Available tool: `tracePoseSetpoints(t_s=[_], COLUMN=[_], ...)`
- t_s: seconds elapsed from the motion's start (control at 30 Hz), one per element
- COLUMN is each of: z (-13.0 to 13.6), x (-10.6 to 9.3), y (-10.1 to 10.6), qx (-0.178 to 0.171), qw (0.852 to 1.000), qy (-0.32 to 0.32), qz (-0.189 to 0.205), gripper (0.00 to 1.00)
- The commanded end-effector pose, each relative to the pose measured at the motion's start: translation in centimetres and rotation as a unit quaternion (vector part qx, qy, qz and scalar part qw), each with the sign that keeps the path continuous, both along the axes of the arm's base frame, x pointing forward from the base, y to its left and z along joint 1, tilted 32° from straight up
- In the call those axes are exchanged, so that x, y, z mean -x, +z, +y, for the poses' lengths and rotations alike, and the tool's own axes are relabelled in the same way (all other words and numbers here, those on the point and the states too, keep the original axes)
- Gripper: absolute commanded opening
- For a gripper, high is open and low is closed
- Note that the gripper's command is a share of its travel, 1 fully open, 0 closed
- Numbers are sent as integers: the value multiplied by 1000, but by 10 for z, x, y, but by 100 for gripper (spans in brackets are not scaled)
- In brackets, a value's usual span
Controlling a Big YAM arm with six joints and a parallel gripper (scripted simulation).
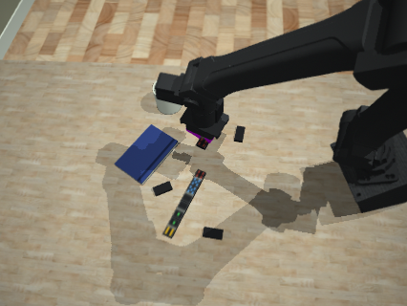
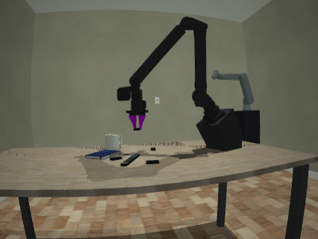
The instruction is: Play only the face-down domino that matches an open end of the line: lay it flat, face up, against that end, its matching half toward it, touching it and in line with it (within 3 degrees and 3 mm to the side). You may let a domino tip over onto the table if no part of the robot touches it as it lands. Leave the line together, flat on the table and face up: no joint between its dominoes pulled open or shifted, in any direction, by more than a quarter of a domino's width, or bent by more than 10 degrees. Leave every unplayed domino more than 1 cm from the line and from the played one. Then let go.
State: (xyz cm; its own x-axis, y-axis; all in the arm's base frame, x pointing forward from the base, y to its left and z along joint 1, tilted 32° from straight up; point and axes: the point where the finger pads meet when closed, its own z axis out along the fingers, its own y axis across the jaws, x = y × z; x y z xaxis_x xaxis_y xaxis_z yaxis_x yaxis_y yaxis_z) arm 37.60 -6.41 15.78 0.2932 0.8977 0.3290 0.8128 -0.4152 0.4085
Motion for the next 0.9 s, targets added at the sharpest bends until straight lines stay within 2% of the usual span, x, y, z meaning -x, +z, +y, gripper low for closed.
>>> tracePoseSetpoints(t_s=[0.0, 0.13, 0.17, 0.47, 0.7, 0.87], z=[-1, -1, 0, 5, 5, 7], x=[-3, -3, -3, -21, -21, -27], y=[10, 10, 1, -19, -19, -35], qx=[4, 4, 2, 6, 6, 5], qw=[1000, 1000, 1000, 1000, 1000, 1000], qy=[2, 2, 1, 10, 10, 12], qz=[-16, -16, -5, -17, -17, -12], gripper=[20, 20, 20, 20, 20, 20])
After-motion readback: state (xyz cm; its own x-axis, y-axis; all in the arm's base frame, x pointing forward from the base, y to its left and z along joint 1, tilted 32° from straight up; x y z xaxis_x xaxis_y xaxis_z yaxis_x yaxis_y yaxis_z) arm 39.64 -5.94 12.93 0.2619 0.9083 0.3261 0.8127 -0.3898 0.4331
